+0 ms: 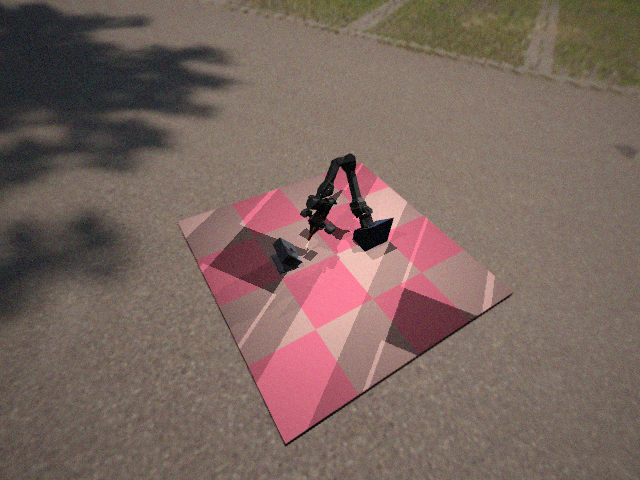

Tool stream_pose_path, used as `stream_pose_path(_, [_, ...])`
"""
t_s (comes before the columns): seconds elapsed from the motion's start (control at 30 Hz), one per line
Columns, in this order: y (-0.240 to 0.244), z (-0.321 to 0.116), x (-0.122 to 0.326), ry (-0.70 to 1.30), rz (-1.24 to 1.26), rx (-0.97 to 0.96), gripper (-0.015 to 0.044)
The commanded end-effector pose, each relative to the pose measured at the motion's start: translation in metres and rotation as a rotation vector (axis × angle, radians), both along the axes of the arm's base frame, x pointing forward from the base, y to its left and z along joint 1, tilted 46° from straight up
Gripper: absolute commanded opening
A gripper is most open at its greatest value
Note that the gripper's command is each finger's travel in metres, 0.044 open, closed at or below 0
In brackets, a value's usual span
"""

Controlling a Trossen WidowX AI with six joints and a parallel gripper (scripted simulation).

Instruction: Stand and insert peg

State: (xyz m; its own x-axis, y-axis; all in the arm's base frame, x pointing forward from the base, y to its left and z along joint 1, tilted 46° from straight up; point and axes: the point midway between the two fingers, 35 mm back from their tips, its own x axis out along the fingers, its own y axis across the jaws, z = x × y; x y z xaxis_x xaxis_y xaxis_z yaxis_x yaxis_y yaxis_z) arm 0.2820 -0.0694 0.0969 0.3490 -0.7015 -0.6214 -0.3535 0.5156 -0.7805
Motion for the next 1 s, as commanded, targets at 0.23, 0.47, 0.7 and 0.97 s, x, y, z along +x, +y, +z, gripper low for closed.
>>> stream_pose_path(0.23, [0.006,-0.003,0.004,-0.02,0.064,-0.029,0.0])
stream_pose_path(0.47, [0.009,-0.004,0.008,-0.036,0.102,-0.046,0.0])
stream_pose_path(0.7, [0.013,-0.004,0.011,-0.053,0.138,-0.063,0.0])
stream_pose_path(0.97, [0.017,-0.004,0.014,-0.073,0.179,-0.084,0.0])
